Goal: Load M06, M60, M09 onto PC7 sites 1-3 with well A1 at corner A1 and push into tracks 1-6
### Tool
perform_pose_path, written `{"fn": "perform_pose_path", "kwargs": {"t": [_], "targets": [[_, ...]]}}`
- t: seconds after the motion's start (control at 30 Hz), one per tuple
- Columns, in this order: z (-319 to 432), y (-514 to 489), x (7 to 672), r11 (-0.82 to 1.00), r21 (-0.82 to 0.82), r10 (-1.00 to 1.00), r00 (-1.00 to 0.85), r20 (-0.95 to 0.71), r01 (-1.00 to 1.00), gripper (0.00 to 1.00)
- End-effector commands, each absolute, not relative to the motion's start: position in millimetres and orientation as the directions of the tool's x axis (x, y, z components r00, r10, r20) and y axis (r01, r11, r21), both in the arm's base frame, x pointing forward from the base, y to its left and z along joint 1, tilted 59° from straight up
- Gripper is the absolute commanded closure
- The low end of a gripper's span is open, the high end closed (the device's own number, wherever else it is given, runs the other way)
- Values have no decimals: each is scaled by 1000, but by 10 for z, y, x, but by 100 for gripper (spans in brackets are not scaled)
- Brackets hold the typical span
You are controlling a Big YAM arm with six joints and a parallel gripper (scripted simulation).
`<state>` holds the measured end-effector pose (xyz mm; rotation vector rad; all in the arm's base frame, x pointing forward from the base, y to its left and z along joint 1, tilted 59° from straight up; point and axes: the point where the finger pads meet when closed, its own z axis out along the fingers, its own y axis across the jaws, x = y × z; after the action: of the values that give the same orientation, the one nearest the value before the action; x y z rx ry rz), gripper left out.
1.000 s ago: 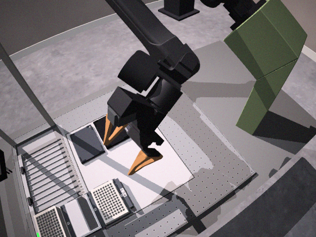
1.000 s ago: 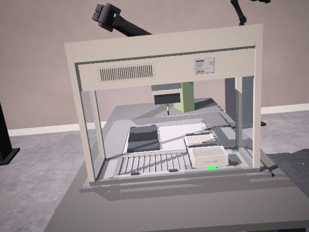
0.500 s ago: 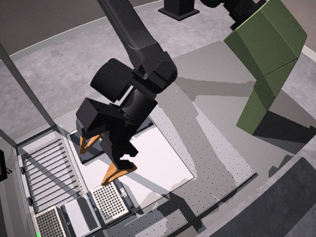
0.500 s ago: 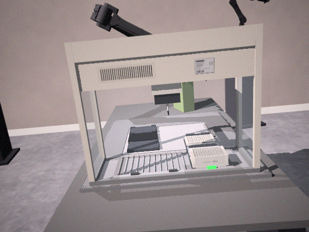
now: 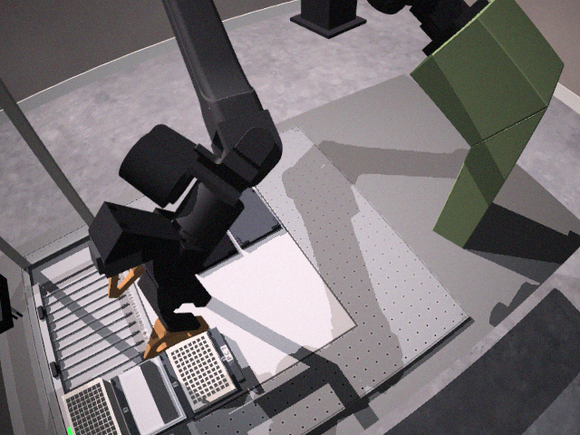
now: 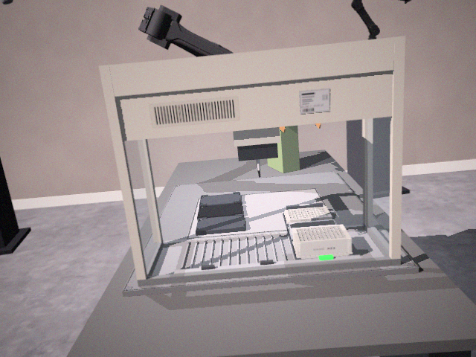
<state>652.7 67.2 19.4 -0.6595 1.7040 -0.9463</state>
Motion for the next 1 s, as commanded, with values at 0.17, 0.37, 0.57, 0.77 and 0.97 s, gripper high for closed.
{"fn": "perform_pose_path", "kwargs": {"t": [0.17, 0.37, 0.57, 0.77, 0.97], "targets": [[293, 709, 6823, 531, -847, -802, -312, -509, 17, 0], [383, 753, 7049, 531, -847, -803, -309, -510, 17, 0], [481, 749, 7281, 532, -846, -801, -312, -511, 22, 0], [534, 870, 7420, 532, -846, -805, -301, -512, 15, 0], [625, 819, 7656, 532, -846, -802, -308, -512, 21, 0]]}}
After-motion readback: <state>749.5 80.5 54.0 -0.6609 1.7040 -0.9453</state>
